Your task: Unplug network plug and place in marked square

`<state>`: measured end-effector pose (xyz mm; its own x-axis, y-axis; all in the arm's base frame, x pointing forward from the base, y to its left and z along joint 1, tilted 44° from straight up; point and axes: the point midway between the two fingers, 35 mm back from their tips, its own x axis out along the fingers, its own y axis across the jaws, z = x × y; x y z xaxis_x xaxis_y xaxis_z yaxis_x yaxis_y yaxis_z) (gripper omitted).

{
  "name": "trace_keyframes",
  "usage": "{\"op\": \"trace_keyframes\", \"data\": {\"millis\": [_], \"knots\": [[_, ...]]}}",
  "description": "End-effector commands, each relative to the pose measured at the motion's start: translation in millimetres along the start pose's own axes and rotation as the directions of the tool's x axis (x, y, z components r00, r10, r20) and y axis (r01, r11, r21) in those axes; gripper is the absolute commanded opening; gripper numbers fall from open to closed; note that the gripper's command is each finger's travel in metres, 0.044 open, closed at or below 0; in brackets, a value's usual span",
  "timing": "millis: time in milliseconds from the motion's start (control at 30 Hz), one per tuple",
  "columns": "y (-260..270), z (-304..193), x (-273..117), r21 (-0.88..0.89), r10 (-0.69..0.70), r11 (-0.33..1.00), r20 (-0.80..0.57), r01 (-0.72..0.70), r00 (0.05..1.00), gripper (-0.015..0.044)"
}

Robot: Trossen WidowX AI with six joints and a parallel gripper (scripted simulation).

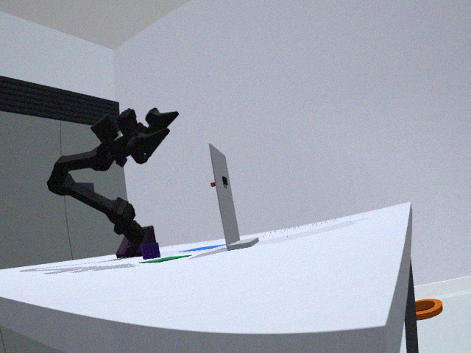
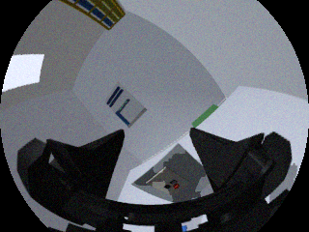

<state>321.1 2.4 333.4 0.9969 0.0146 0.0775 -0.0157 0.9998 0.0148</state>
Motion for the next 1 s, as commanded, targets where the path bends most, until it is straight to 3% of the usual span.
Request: {"op": "trace_keyframes", "data": {"millis": [0,300,967], "knots": [[-0.4,-0.7,0.0,0.001,0.001,1.0,-0.003,-0.001,1.0,0.0374],[-20.1,-36.0,-4.1,0.065,0.037,0.998,-0.139,-0.028,0.99,0.0156],[-57.8,-106.6,-41.5,0.378,0.153,0.926,-0.383,0.003,0.911,0.0156]]}}
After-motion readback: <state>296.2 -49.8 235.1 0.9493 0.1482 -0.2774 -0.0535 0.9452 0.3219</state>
